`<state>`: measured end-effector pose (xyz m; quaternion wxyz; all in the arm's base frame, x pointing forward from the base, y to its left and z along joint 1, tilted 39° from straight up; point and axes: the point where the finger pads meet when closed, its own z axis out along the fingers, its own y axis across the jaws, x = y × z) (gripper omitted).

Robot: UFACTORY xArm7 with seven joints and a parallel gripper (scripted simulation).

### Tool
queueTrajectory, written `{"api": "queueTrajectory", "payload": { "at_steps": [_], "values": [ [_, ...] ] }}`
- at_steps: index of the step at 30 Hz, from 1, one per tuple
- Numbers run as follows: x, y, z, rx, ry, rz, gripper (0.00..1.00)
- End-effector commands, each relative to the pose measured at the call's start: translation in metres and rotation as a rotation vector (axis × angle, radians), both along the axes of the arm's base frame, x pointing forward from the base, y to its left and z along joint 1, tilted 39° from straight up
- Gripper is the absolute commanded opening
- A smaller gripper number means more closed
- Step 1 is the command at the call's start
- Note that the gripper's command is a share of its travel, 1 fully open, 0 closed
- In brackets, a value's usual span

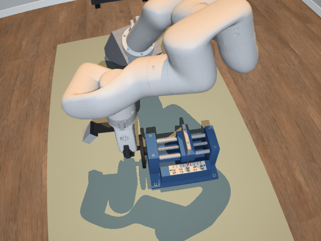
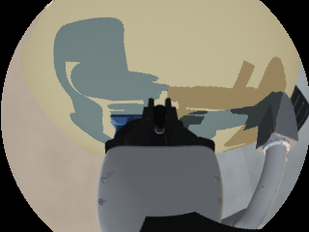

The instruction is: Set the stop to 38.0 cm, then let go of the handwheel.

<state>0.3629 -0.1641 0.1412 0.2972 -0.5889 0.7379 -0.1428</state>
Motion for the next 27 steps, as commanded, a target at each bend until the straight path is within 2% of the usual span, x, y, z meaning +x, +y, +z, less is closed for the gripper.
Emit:
{"api": "queueTrajectory", "payload": {
  "at_steps": [1,27],
  "values": [
    [-0.006,-0.001,0.002,-0.001,-0.001,-0.002,0.06],
    [-0.025,-0.003,0.022,-0.001,-0.001,-0.002,0.06]
  ]
}}
